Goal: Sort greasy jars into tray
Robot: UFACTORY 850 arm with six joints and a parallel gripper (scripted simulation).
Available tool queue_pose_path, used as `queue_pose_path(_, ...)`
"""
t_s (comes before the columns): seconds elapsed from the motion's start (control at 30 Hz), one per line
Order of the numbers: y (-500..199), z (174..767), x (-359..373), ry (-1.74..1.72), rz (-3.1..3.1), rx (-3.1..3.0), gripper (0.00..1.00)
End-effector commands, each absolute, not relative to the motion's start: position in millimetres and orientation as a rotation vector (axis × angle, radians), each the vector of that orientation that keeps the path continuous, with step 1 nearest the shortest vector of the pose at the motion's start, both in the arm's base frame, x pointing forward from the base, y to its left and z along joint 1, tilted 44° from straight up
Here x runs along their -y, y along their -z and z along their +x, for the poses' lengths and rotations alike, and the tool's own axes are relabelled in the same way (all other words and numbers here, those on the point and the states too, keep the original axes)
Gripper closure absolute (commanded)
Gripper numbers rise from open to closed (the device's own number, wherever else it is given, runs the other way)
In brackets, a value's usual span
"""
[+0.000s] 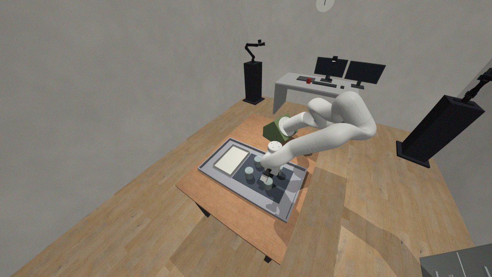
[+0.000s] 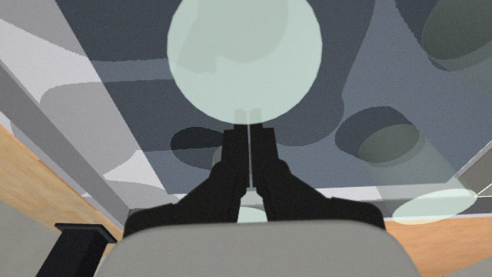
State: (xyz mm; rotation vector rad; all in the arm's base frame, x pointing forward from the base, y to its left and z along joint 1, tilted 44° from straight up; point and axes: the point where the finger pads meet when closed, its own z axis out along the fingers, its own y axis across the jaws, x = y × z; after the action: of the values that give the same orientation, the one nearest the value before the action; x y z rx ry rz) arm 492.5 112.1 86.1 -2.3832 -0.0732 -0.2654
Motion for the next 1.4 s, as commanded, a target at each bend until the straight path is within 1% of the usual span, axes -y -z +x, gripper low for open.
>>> queue_pose_path(0.0,-87.0,493.7,-111.4,0.267,-2.383,0.073,1.00)
queue_pose_path(1.37,-90.7,497.6,-108.8,0.267,-2.383,0.073,1.00)
